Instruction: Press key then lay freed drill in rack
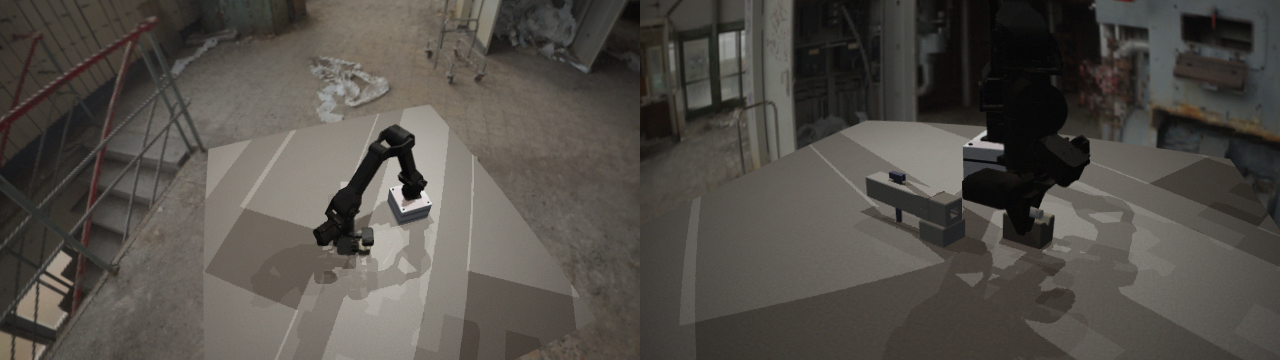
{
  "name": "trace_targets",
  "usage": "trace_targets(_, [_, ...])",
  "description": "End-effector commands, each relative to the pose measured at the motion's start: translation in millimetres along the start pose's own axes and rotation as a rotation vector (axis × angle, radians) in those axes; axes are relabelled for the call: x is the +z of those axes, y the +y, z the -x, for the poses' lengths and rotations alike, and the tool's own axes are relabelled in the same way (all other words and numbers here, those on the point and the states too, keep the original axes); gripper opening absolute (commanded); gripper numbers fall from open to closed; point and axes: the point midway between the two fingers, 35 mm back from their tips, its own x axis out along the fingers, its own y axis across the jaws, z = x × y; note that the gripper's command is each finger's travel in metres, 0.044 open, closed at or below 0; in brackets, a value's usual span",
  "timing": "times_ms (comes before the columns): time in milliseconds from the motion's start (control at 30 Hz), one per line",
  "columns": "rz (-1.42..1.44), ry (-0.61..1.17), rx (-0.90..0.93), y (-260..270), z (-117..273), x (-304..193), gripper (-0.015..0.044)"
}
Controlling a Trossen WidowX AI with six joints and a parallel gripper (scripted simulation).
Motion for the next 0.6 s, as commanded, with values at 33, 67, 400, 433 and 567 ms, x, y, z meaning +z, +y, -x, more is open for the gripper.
trace_targets(33, [-0.005,0.001,-0.006,-1.4,3.5,0.2,0.0000])
trace_targets(67, [-0.005,0.001,-0.006,-1.4,3.9,0.2,0.0000])
trace_targets(400, [-0.005,0.001,-0.006,-1.9,7.9,0.2,0.0000])
trace_targets(433, [-0.005,0.001,-0.006,-2.0,8.2,0.2,0.0000])
trace_targets(567, [-0.005,0.001,-0.006,-2.4,9.6,0.2,0.0000])
